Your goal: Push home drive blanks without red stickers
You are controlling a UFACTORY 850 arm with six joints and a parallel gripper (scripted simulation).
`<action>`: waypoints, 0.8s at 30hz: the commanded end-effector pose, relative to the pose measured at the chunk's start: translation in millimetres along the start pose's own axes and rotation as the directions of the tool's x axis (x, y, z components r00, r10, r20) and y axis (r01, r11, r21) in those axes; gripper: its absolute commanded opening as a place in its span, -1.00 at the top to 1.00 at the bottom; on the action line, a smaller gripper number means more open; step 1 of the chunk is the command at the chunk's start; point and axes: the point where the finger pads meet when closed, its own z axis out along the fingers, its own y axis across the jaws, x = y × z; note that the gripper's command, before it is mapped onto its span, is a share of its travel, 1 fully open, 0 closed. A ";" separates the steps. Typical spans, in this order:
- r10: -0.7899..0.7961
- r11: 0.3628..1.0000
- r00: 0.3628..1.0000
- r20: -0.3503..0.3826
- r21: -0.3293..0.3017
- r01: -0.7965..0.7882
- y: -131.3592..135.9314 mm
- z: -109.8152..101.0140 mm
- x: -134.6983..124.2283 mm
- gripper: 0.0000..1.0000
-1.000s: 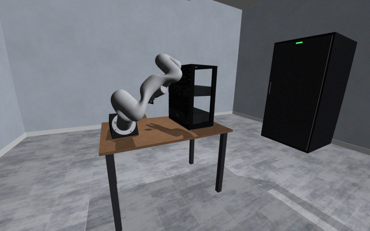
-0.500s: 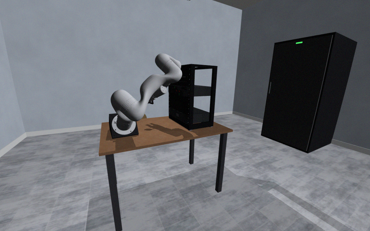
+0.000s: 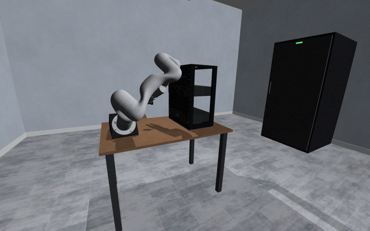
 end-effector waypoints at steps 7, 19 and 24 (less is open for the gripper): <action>0.070 0.994 0.997 0.013 0.081 -0.071 -9.4 0.6 7.4 -1.00; 0.216 0.939 0.971 0.099 0.252 -0.235 -33.8 -4.2 24.7 -1.00; 0.254 0.911 0.957 0.140 0.297 -0.285 -41.4 -7.7 29.5 -1.00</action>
